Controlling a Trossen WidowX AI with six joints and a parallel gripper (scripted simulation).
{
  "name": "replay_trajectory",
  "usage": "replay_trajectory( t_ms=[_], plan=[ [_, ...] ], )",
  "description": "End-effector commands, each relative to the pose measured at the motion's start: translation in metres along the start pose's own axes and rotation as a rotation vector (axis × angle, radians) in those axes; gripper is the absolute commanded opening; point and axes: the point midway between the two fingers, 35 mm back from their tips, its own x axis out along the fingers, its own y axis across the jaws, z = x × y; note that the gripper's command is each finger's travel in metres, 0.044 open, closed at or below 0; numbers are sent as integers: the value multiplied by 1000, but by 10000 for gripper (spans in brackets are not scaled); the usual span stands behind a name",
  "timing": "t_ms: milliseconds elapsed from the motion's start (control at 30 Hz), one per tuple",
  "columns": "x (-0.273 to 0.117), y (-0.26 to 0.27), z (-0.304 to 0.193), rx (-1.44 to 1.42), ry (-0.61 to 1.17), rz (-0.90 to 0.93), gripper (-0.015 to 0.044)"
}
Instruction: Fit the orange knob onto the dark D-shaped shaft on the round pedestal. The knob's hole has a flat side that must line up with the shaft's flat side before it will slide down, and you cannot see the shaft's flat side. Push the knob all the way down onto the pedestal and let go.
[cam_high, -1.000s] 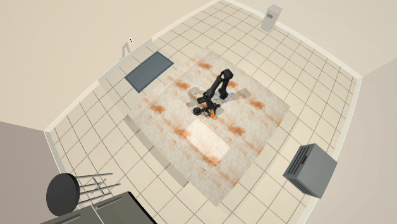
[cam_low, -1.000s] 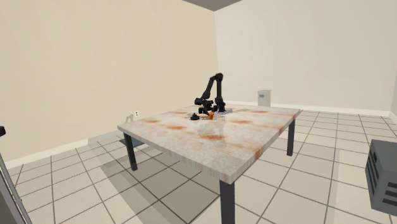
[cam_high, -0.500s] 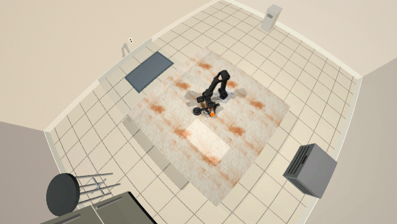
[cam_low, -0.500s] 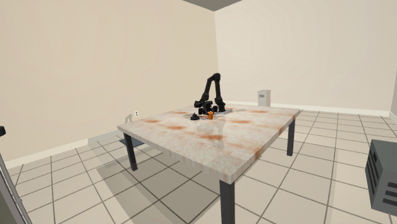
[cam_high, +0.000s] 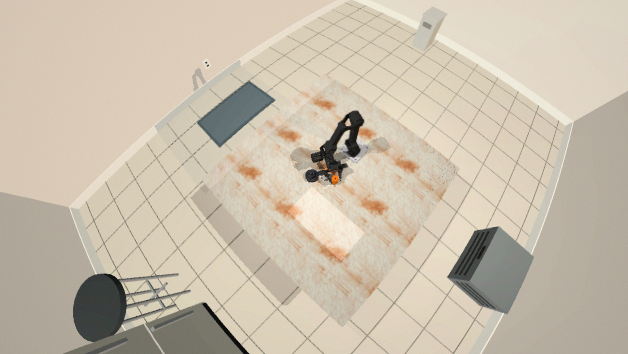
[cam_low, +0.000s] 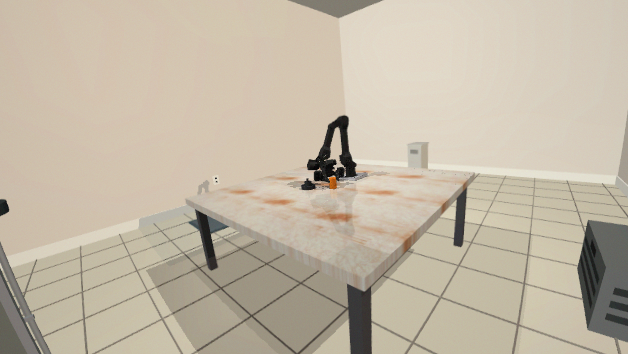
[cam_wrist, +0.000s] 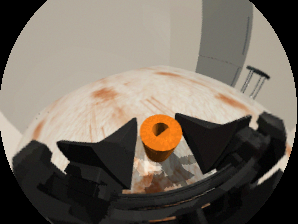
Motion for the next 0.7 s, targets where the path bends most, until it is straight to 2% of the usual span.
replay_trajectory(
  t_ms=[0,267,500,667],
  plan=[
    [0,0,0,0,-2,0,260],
    [0,0,0,0,-2,0,260],
    [0,0,0,0,-2,0,440],
    [0,0,0,0,-2,0,440]
  ],
)
